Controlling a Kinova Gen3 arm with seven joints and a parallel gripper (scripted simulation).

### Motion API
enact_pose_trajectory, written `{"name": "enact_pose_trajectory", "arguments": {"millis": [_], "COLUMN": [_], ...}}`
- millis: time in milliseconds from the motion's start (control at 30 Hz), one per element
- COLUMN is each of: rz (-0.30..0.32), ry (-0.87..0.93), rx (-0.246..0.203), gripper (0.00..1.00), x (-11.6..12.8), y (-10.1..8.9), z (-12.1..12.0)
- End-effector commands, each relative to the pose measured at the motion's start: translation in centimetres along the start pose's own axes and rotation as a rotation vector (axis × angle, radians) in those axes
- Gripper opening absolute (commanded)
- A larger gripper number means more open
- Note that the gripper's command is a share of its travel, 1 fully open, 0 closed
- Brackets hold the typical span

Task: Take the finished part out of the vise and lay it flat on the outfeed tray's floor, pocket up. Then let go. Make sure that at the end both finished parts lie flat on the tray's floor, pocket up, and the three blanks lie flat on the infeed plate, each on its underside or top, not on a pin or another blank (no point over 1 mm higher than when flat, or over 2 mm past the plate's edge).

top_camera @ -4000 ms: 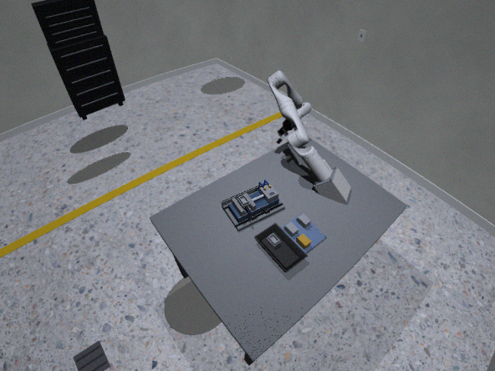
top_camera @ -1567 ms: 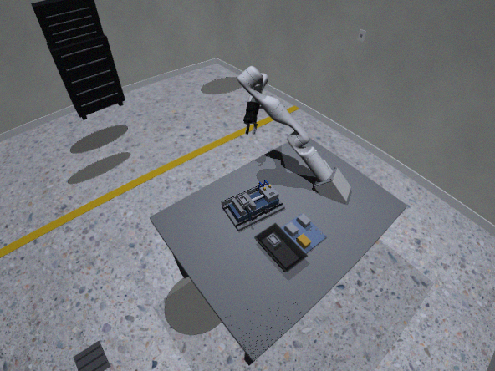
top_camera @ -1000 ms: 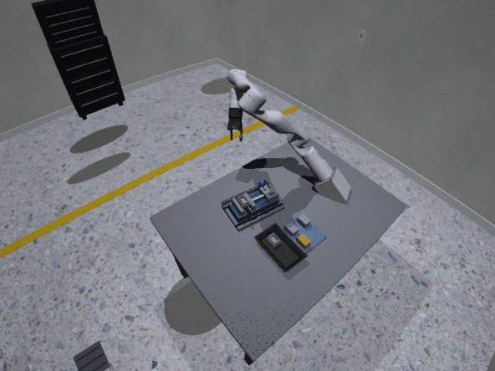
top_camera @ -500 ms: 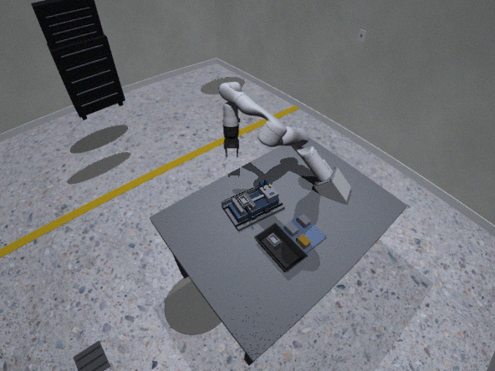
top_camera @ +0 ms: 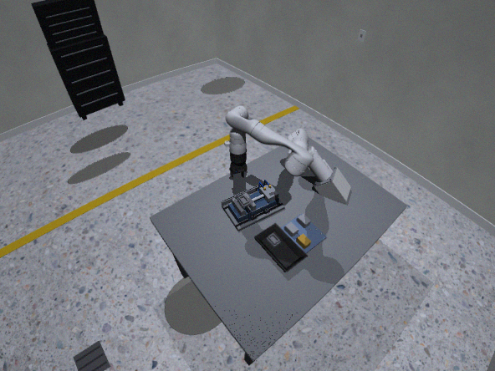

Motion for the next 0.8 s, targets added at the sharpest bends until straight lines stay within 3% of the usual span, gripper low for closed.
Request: {"name": "enact_pose_trajectory", "arguments": {"millis": [0,333,767], "rz": [0.037,0.091,0.104], "ry": [-0.055,-0.160,-0.188], "rx": [0.017,0.048,0.056], "gripper": [1.00,1.00,1.00], "x": [2.2,6.1,7.1], "y": [1.0,3.5,4.2], "z": [-0.3,-0.5,-0.4]}}
Point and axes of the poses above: the point where the finger pads meet when closed, its own y axis out along the fingers, its own z axis across the jaws, x = y × z, the point moved 6 cm from there along -y, back along the fingers, and after that the axes turned 14 degrees about -y, right-handed, at the moved point
